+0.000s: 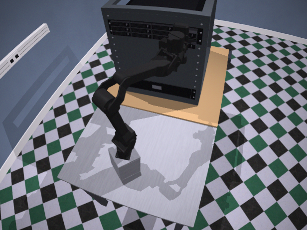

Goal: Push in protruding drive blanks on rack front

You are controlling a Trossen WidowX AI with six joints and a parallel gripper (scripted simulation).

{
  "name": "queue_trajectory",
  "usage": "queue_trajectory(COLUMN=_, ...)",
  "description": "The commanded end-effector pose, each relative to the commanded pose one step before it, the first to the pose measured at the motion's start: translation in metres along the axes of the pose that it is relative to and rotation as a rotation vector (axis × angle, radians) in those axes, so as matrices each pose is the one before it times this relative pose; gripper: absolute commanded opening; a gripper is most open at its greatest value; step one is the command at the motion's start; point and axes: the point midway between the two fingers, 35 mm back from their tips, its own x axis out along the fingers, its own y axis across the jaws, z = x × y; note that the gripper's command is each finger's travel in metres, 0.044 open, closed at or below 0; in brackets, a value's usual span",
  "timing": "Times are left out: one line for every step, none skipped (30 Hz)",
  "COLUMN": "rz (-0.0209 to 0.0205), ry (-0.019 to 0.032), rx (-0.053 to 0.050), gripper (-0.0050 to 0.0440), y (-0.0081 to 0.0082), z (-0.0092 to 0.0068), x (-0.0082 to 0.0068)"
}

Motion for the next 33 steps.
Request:
queue_trajectory(rz=-0.02439, ry=0.00365, rx=-0.0161, gripper=-0.0050, y=-0.01192, z=0.00012, x=0.00014)
queue_trajectory(rz=0.00000, ry=0.00000, rx=0.0000, gripper=-0.0050, y=0.00000, z=0.00000, x=0.00000)
queue_trajectory(rz=0.00000, ry=0.00000, rx=0.0000, gripper=-0.0050, y=0.00000, z=0.00000, x=0.00000)
queue_trajectory(rz=0.00000, ry=0.00000, rx=0.0000, gripper=-0.0050, y=0.00000, z=0.00000, x=0.00000)
queue_trajectory(rz=0.00000, ry=0.00000, rx=0.0000, gripper=-0.0050, y=0.00000, z=0.00000, x=0.00000)
queue_trajectory(rz=0.00000, ry=0.00000, rx=0.0000, gripper=-0.0050, y=0.00000, z=0.00000, x=0.00000)
queue_trajectory(rz=0.00000, ry=0.00000, rx=0.0000, gripper=-0.0050, y=0.00000, z=0.00000, x=0.00000)
queue_trajectory(rz=0.00000, ry=0.00000, rx=0.0000, gripper=-0.0050, y=0.00000, z=0.00000, x=0.00000)
queue_trajectory(rz=0.00000, ry=0.00000, rx=0.0000, gripper=-0.0050, y=0.00000, z=0.00000, x=0.00000)
queue_trajectory(rz=0.00000, ry=0.00000, rx=0.0000, gripper=-0.0050, y=0.00000, z=0.00000, x=0.00000)
queue_trajectory(rz=0.00000, ry=0.00000, rx=0.0000, gripper=-0.0050, y=-0.00001, z=0.00000, x=0.00012)
queue_trajectory(rz=0.00000, ry=0.00000, rx=0.0000, gripper=-0.0050, y=-0.00006, z=0.00001, x=0.00065)
queue_trajectory(rz=0.00000, ry=0.00000, rx=0.0000, gripper=-0.0050, y=-0.00012, z=0.00002, x=0.00134)
queue_trajectory(rz=0.00000, ry=0.00000, rx=0.0000, gripper=-0.0050, y=-0.00017, z=0.00004, x=0.00187)
queue_trajectory(rz=0.00000, ry=0.00000, rx=0.0000, gripper=-0.0050, y=-0.00018, z=0.00004, x=0.00207)
queue_trajectory(rz=0.00000, ry=0.00000, rx=0.0000, gripper=-0.0050, y=-0.00017, z=0.00003, x=0.00187)
queue_trajectory(rz=0.00000, ry=0.00000, rx=0.0000, gripper=-0.0050, y=-0.00012, z=0.00003, x=0.00133)
queue_trajectory(rz=0.00000, ry=0.00000, rx=0.0000, gripper=-0.0050, y=-0.00006, z=0.00001, x=0.00065)
queue_trajectory(rz=0.00000, ry=0.00000, rx=0.0000, gripper=-0.0050, y=-0.00001, z=0.00000, x=0.00012)
queue_trajectory(rz=0.00000, ry=0.00000, rx=0.0000, gripper=-0.0050, y=0.00000, z=0.00000, x=0.00000)
queue_trajectory(rz=0.00000, ry=0.00000, rx=0.0000, gripper=-0.0050, y=0.00000, z=0.00000, x=0.00000)
queue_trajectory(rz=0.00000, ry=0.00000, rx=0.0000, gripper=-0.0050, y=0.00000, z=0.00000, x=0.00000)
queue_trajectory(rz=0.00000, ry=0.00000, rx=0.0000, gripper=-0.0050, y=0.00000, z=0.00000, x=0.00000)
queue_trajectory(rz=0.00000, ry=0.00000, rx=0.0000, gripper=-0.0050, y=0.00000, z=0.00000, x=0.00000)
queue_trajectory(rz=0.00000, ry=0.00000, rx=0.0000, gripper=-0.0050, y=0.00000, z=0.00000, x=0.00000)
queue_trajectory(rz=0.00000, ry=0.00000, rx=0.0000, gripper=-0.0050, y=0.00000, z=0.00000, x=0.00000)
queue_trajectory(rz=0.00000, ry=0.00000, rx=0.0000, gripper=-0.0050, y=0.00000, z=0.00000, x=0.00000)
queue_trajectory(rz=0.00000, ry=0.00000, rx=0.0000, gripper=-0.0050, y=0.00000, z=0.00000, x=0.00000)
queue_trajectory(rz=0.00000, ry=0.00000, rx=0.0000, gripper=-0.0050, y=0.00000, z=0.00000, x=0.00000)
queue_trajectory(rz=0.00000, ry=0.00000, rx=0.0000, gripper=-0.0050, y=0.00000, z=0.00000, x=0.00000)
queue_trajectory(rz=0.00000, ry=0.00000, rx=0.0000, gripper=-0.0050, y=0.00000, z=0.00000, x=0.00000)
queue_trajectory(rz=0.00000, ry=0.00000, rx=0.0000, gripper=-0.0050, y=0.00000, z=0.00000, x=0.00000)
queue_trajectory(rz=0.00000, ry=0.00000, rx=0.0000, gripper=-0.0050, y=0.00000, z=0.00000, x=0.00000)
